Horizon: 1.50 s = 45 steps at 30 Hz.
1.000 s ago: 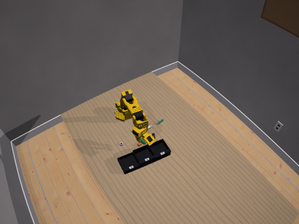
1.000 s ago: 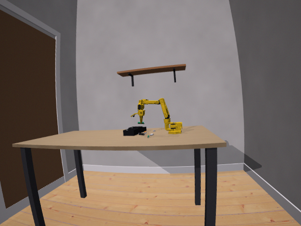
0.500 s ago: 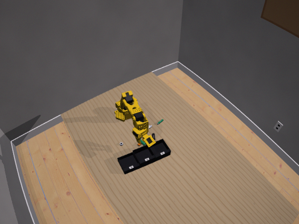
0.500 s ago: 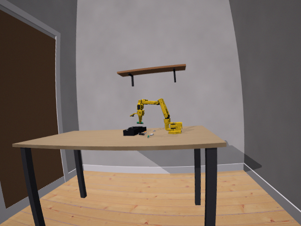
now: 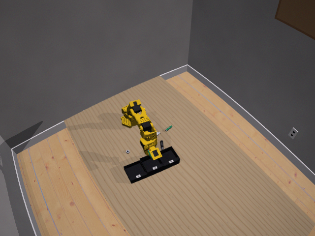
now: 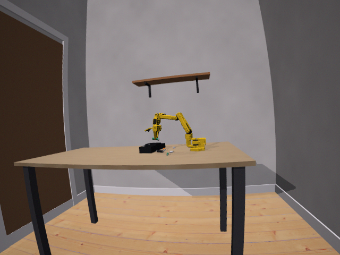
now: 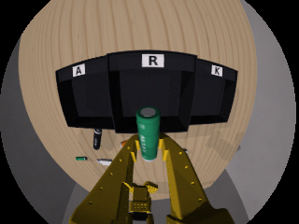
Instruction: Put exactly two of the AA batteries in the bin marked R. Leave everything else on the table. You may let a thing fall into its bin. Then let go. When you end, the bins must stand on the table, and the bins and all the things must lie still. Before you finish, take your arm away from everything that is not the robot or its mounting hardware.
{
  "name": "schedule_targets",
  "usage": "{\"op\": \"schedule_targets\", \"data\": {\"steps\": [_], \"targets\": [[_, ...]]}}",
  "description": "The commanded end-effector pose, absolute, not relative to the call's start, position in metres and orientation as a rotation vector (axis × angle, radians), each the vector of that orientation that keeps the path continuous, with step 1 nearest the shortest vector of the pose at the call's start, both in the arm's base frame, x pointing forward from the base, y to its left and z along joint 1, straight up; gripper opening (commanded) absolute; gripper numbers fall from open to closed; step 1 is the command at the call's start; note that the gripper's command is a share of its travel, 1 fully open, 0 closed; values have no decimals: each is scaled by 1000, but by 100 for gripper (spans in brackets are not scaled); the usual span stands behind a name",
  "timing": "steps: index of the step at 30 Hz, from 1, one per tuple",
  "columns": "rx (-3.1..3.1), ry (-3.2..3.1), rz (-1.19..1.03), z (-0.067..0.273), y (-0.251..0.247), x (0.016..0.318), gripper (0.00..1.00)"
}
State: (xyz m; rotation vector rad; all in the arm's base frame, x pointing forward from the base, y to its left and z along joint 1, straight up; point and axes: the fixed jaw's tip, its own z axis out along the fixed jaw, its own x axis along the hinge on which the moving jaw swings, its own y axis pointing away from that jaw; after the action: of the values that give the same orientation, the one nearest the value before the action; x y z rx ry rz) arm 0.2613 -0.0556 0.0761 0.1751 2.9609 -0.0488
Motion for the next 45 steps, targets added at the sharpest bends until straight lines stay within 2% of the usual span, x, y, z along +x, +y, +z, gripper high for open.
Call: {"op": "schedule_targets", "data": {"steps": [1, 29, 30, 45], "targets": [[276, 2865, -59, 91, -62, 275, 0], [349, 2841, -54, 90, -65, 281, 0], [365, 2771, -61, 104, -67, 286, 0], [365, 2771, -61, 104, -67, 286, 0]]}}
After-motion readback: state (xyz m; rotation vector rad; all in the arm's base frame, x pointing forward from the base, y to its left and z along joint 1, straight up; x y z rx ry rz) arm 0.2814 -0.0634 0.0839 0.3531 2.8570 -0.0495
